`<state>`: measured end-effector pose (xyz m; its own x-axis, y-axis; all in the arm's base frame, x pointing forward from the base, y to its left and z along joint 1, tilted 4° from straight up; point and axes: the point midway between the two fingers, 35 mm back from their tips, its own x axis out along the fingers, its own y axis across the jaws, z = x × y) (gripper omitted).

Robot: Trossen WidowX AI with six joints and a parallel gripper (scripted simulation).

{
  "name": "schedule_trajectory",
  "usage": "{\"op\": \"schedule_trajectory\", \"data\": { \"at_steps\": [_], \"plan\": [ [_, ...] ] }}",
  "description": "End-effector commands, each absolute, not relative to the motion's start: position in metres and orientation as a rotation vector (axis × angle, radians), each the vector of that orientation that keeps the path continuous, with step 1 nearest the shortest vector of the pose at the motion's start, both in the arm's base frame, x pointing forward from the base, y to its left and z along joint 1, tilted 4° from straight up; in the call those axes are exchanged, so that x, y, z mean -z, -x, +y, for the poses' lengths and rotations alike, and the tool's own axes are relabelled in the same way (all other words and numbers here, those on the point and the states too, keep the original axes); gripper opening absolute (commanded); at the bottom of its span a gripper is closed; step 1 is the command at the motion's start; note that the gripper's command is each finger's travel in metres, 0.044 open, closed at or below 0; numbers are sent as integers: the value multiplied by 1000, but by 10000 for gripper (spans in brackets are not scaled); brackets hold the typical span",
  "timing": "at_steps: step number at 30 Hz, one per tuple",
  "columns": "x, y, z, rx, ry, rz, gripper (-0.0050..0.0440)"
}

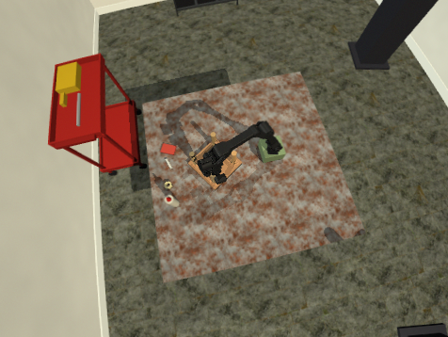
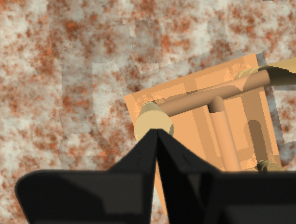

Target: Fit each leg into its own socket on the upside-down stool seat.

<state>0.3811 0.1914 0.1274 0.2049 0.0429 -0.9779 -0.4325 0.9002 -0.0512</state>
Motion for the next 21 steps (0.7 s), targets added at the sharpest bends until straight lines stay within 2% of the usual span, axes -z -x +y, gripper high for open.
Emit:
{"op": "schedule_trajectory", "data": {
  "at_steps": [1, 21],
  "plan": [
    [-123, -380, 191, -347, 348, 1336, 0],
    [-106, -380, 190, -347, 348, 1336, 0]
  ]
}}
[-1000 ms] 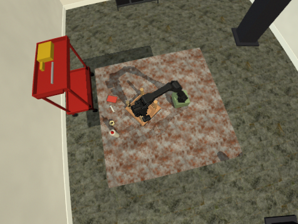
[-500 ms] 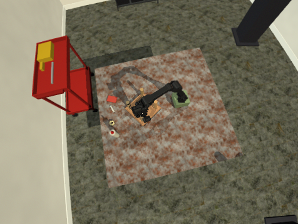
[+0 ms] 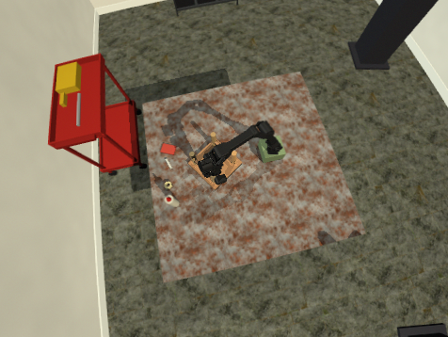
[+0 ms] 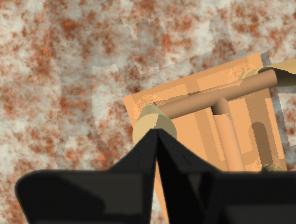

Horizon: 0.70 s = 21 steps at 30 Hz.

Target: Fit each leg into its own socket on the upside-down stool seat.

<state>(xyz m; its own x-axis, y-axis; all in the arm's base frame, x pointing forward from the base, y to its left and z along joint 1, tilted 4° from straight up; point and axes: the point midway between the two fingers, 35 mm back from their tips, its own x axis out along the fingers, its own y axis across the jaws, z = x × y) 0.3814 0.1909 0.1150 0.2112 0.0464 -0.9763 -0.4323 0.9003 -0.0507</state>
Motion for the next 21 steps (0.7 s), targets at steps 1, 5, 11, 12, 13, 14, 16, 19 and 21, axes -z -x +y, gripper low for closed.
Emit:
{"op": "schedule_trajectory", "data": {
  "at_steps": [1, 5, 11, 12, 13, 14, 16, 19, 21],
  "plan": [
    [-105, -380, 190, -347, 348, 1336, 0],
    [-101, -379, 190, -347, 348, 1336, 0],
    [-95, -379, 189, -347, 348, 1336, 0],
    [-95, -379, 189, -347, 348, 1336, 0],
    [-95, -379, 189, -347, 348, 1336, 0],
    [-95, -379, 189, -347, 348, 1336, 0],
    [-97, -379, 190, -347, 348, 1335, 0],
    [-101, -380, 190, -347, 347, 1332, 0],
    [-104, -380, 190, -347, 347, 1330, 0]
  ]
}}
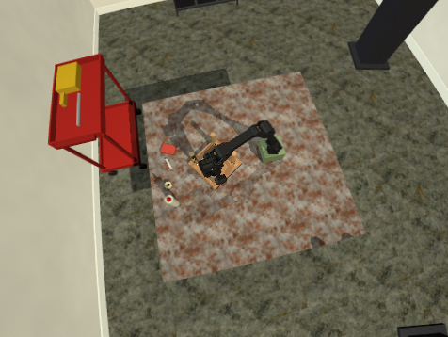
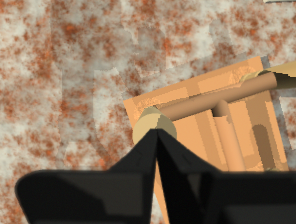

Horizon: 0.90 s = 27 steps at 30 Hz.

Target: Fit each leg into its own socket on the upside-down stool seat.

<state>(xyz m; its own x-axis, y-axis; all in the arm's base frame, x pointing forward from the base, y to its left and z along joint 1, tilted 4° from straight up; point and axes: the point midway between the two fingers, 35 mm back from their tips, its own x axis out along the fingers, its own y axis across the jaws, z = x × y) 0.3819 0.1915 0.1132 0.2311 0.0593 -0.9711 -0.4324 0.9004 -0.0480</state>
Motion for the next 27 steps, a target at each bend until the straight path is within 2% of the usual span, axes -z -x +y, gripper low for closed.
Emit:
{"op": "schedule_trajectory", "data": {
  "at_steps": [1, 27],
  "plan": [
    [-105, -380, 191, -347, 346, 1329, 0],
    [-142, -383, 193, -346, 340, 1305, 0]
  ]
}}
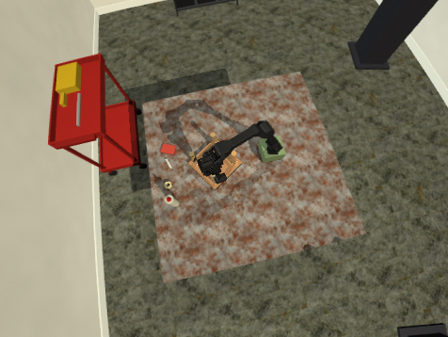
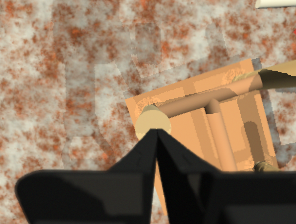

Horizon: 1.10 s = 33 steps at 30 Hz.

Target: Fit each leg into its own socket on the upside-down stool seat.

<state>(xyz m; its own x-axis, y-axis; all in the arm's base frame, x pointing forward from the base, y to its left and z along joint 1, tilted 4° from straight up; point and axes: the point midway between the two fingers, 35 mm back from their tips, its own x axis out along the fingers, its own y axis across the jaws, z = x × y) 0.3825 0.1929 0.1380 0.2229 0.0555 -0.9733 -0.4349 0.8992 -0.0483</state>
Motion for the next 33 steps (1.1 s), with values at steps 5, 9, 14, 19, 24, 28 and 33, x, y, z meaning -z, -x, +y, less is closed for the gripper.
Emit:
{"op": "schedule_trajectory", "data": {
  "at_steps": [5, 9, 14, 19, 24, 28, 33],
  "plan": [
    [-143, -389, 173, -329, 310, 1305, 0],
    [-150, -398, 127, -246, 240, 1309, 0],
    [-158, -402, 66, -109, 146, 1320, 0],
    [-165, -398, 15, 19, 63, 1328, 0],
    [-171, -386, -37, 152, -23, 1334, 0],
    [-174, -381, -53, 197, -52, 1335, 0],
    [-173, -381, -53, 197, -52, 1335, 0]
  ]
}}
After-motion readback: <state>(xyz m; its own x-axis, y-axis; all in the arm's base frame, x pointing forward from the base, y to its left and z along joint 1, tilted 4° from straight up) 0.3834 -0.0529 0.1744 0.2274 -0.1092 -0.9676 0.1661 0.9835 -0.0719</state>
